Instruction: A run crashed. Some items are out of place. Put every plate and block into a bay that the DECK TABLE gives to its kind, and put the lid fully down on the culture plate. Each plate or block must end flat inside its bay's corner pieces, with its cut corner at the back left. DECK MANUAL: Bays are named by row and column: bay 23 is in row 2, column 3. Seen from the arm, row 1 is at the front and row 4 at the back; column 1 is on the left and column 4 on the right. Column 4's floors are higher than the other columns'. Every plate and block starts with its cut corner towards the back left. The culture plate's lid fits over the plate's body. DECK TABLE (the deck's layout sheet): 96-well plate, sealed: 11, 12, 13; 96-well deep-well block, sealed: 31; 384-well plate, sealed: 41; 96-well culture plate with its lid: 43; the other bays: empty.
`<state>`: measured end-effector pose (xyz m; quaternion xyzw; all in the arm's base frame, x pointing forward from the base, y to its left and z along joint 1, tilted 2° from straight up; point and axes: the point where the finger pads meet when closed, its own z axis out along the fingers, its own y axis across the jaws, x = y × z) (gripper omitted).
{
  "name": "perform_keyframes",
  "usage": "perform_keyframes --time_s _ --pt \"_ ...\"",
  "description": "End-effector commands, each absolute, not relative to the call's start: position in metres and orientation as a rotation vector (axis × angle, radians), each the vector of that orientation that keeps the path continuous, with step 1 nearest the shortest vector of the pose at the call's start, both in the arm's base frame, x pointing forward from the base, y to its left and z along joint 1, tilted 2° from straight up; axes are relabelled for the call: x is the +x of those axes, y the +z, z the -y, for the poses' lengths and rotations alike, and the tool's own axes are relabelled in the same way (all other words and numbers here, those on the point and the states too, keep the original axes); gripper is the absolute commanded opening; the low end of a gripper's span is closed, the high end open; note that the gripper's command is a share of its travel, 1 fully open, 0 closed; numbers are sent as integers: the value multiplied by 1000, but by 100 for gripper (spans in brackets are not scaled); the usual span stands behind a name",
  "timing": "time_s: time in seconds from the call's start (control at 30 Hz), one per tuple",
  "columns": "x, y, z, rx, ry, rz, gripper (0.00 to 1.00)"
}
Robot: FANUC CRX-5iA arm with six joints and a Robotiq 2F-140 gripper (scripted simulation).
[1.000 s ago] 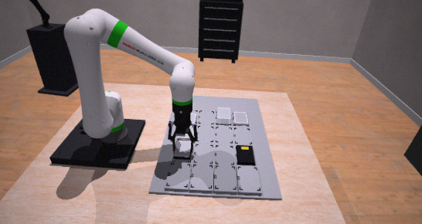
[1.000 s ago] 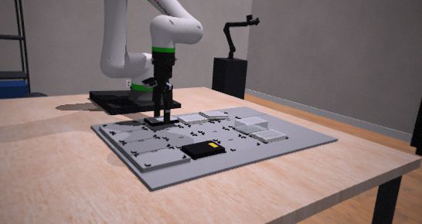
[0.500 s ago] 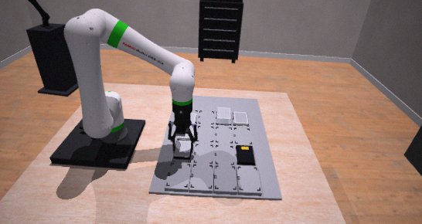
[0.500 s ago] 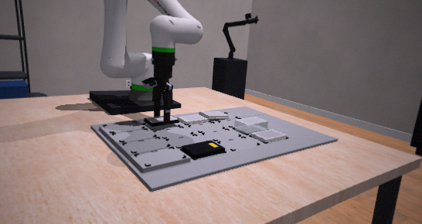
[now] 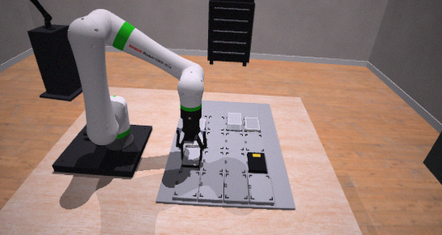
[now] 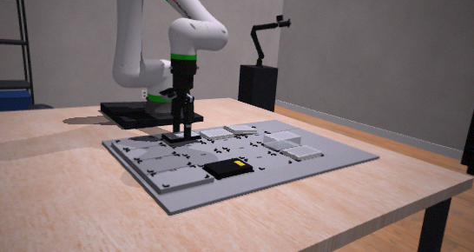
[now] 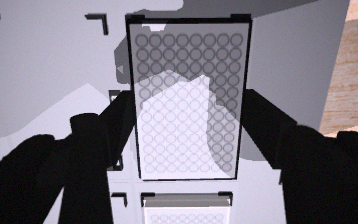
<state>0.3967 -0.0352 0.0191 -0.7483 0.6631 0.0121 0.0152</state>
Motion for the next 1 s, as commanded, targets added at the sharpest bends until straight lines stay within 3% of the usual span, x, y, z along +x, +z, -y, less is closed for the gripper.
perform_keyframes --time_s 0.0,0.97 --pt "397 19 35 -2328 35 -2062 10" --pt "397 13 35 -2328 35 -2062 10"
